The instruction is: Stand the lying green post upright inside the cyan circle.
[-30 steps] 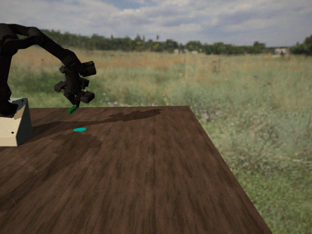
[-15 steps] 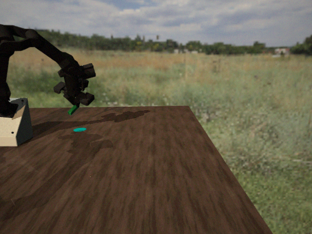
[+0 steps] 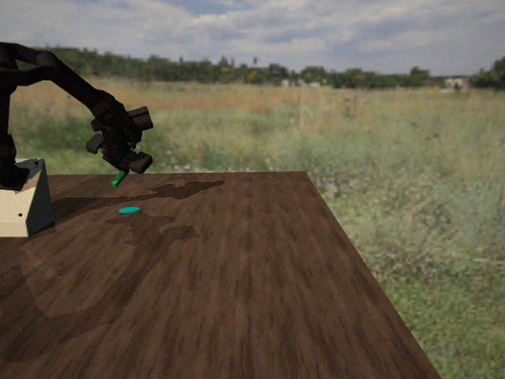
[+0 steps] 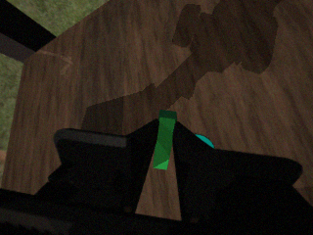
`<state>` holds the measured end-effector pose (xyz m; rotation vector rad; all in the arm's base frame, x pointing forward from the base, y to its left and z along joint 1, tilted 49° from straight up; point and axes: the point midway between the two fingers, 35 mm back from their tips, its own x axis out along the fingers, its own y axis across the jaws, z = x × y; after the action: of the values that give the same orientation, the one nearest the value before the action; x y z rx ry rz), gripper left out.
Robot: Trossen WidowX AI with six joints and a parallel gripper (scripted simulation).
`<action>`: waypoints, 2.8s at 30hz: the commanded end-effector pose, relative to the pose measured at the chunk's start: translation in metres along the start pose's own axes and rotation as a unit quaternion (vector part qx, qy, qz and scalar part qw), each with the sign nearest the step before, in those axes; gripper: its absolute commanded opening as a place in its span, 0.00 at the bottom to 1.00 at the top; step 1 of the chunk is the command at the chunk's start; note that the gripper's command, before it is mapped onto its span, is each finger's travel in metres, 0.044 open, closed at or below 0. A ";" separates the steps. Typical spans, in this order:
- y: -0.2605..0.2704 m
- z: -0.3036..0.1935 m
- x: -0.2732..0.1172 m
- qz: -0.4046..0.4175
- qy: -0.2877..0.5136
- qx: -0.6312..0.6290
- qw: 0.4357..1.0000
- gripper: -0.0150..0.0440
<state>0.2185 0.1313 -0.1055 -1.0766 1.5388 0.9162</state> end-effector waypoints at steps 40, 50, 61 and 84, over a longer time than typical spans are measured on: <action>-0.002 -0.002 -0.005 0.008 -0.159 -0.028 0.987 0.29; -0.003 -0.003 -0.008 0.002 -0.195 -0.037 0.980 0.29; -0.003 -0.004 -0.012 -0.007 -0.234 -0.047 0.971 0.29; -0.004 -0.008 -0.023 -0.038 -0.310 -0.073 0.947 0.29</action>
<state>0.2227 0.1267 -0.0843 -0.8329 0.9445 1.1823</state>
